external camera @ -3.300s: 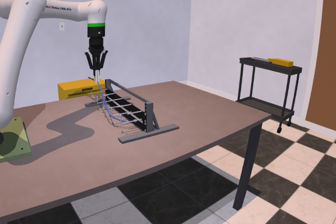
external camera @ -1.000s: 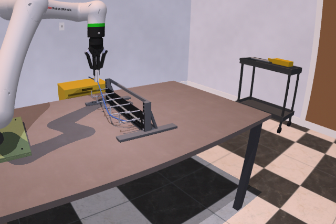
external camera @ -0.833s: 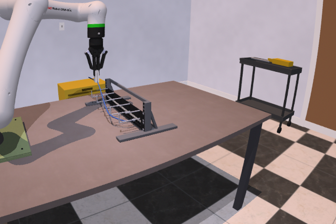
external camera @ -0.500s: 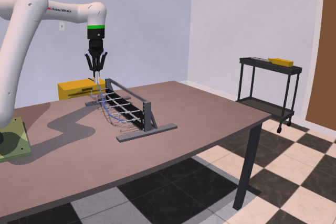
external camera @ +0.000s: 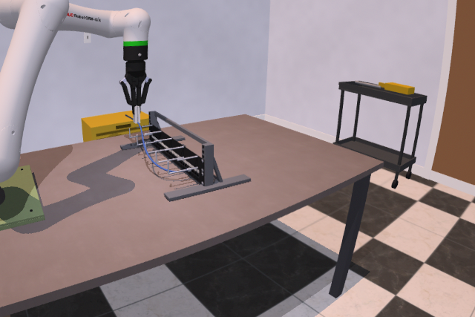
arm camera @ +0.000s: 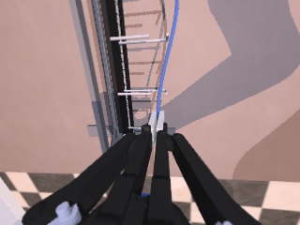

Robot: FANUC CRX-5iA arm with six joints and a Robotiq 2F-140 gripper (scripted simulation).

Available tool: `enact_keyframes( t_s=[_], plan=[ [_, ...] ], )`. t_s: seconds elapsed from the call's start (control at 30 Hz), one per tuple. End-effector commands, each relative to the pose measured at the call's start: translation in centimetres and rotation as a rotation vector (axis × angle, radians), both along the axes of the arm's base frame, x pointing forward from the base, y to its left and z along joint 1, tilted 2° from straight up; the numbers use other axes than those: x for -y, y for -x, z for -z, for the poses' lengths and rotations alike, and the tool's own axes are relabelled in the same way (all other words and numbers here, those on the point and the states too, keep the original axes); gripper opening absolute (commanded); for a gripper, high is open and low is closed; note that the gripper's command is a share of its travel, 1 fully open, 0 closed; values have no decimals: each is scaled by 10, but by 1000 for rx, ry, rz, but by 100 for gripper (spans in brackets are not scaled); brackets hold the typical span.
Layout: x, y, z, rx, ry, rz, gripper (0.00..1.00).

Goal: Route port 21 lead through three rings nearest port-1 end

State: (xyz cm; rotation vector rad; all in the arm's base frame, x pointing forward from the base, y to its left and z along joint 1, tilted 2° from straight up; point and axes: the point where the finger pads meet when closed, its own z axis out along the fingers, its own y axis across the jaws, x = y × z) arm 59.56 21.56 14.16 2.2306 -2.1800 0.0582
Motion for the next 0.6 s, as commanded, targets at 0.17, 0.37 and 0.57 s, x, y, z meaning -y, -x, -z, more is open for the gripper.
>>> enact_keyframes(
  t_s=[0.17, 0.37, 0.57],
  plan=[
    [0, 0, 17, 1, 0, 0, 0],
    [1, 0, 25, 1, 0, 0, 0],
    [1, -1, 37, 1, 0, 0, 0]
  ],
)
